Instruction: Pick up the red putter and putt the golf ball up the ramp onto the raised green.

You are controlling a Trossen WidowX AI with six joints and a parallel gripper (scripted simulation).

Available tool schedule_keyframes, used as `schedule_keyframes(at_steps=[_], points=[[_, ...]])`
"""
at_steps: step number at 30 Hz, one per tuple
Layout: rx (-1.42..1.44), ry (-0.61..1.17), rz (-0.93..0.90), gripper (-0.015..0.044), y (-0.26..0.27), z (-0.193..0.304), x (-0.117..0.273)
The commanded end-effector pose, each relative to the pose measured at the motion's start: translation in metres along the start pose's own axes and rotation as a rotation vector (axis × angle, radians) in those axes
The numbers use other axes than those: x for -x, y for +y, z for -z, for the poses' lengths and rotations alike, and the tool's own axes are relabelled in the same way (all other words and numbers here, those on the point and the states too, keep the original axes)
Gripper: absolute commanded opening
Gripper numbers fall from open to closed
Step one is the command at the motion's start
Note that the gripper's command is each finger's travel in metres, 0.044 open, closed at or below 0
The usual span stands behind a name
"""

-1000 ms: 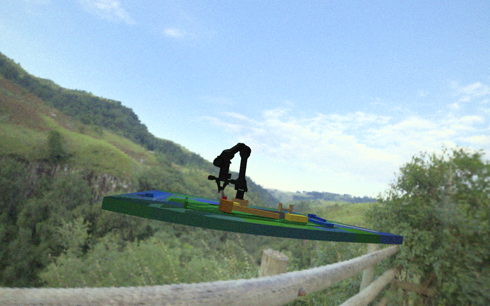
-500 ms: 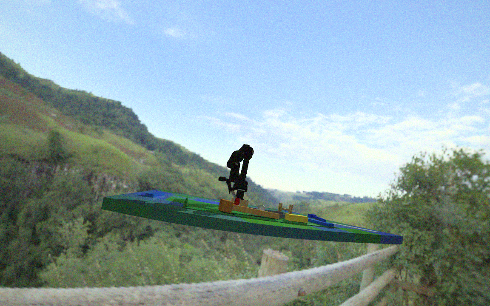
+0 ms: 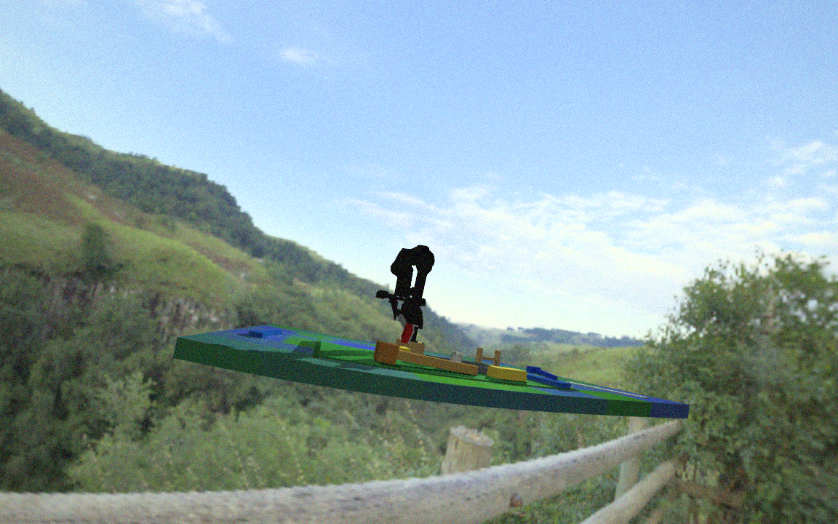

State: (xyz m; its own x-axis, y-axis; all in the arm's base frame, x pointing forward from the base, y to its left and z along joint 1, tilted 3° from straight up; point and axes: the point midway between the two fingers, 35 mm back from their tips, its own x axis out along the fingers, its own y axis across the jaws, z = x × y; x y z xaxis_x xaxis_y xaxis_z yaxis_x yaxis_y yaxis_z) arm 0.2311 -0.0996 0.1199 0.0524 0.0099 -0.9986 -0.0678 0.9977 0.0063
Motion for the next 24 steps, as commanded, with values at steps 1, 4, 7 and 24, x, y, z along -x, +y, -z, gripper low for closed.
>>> schedule_keyframes(at_steps=[1, 4, 7, 24], points=[[0.0, 0.001, 0.0, 0.0, -0.0001, -0.0001, -0.0011], [0.0, 0.001, 0.0, 0.0, -0.0001, -0.0001, -0.0011], [0.0, 0.001, 0.0, 0.0, -0.0001, -0.0001, -0.0011], [0.0, 0.001, 0.0, 0.0, -0.0001, -0.0001, -0.0011]])
